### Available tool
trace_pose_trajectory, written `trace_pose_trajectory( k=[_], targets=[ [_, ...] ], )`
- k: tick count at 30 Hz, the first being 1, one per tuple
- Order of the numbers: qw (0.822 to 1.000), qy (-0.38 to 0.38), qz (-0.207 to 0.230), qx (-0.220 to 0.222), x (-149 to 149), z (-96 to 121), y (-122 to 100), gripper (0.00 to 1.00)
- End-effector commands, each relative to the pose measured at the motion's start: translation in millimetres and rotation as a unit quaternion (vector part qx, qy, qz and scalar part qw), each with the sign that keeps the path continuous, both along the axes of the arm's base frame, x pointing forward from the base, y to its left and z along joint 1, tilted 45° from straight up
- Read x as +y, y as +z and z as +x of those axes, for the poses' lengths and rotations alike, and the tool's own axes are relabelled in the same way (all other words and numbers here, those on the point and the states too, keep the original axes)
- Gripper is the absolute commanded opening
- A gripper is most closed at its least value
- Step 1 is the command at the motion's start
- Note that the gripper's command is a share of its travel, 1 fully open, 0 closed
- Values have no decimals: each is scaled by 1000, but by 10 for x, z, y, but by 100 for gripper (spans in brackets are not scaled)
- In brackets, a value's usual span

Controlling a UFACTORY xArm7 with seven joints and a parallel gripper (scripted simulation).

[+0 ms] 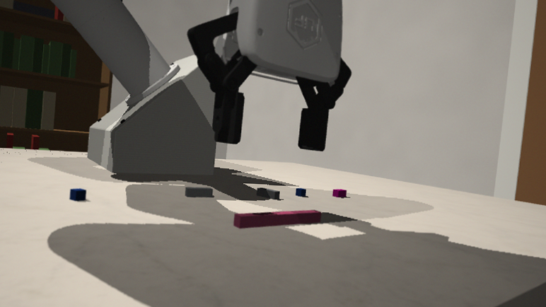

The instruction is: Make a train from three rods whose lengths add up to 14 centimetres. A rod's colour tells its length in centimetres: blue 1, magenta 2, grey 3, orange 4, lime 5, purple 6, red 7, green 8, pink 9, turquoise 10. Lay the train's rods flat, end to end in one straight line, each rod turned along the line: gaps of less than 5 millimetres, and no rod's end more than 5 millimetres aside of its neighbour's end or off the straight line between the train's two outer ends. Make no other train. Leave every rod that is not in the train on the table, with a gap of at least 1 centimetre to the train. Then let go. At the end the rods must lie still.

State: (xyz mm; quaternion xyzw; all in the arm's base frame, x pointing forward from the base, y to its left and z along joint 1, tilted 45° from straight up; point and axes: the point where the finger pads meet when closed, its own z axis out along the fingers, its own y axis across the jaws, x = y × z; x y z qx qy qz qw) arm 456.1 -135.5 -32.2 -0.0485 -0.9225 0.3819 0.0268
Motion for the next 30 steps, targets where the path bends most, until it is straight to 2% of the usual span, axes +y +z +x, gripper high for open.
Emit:
trace_pose_trajectory(
  k=[1,20,22,25,26,30],
  targets=[
    [1000,2,1,-2,20,17,7,100],
    [1000,2,1,-1,42,13,-10,100],
    [1000,10,3,4,344,-61,-254,100],
    [1000,10,3,4,354,-64,-262,100],
    [1000,14,4,7,519,-121,-396,100],
    [1000,19,6,12,757,-224,-592,100]
  ],
)
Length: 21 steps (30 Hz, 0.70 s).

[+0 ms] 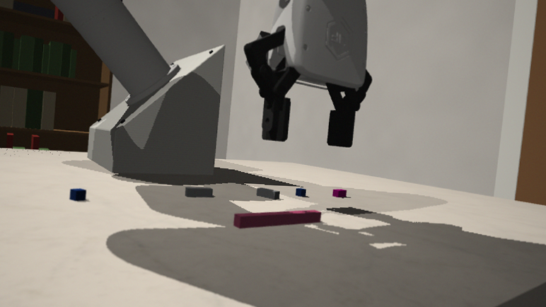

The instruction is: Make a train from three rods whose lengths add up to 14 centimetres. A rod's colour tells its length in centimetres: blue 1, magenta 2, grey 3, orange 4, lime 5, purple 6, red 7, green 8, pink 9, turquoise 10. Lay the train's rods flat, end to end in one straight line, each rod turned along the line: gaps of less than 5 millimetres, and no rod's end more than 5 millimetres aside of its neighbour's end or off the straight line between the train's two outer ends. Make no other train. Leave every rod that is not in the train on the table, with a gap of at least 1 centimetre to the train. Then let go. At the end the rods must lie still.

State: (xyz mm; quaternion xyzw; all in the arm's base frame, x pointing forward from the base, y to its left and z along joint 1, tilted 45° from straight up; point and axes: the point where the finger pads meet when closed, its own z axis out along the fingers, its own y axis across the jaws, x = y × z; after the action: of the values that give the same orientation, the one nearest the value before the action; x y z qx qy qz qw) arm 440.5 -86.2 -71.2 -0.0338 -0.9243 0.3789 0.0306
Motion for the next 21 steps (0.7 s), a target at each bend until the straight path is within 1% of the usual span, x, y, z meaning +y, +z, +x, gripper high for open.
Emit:
trace_pose_trajectory(
  k=[1,10,12,13,17,19,20,21],
  targets=[
    [1000,8,2,4,329,-101,-255,100],
    [1000,20,3,16,861,-460,-713,100],
    [1000,20,3,16,861,-460,-713,100],
    [1000,23,2,21,1017,-602,-854,100],
    [999,26,2,25,1173,-766,-1000,100],
    [999,27,1,26,1204,-802,-1029,100],
    [999,27,1,26,1204,-802,-1029,36],
    [999,27,1,26,1204,-802,-1029,36]
  ],
)
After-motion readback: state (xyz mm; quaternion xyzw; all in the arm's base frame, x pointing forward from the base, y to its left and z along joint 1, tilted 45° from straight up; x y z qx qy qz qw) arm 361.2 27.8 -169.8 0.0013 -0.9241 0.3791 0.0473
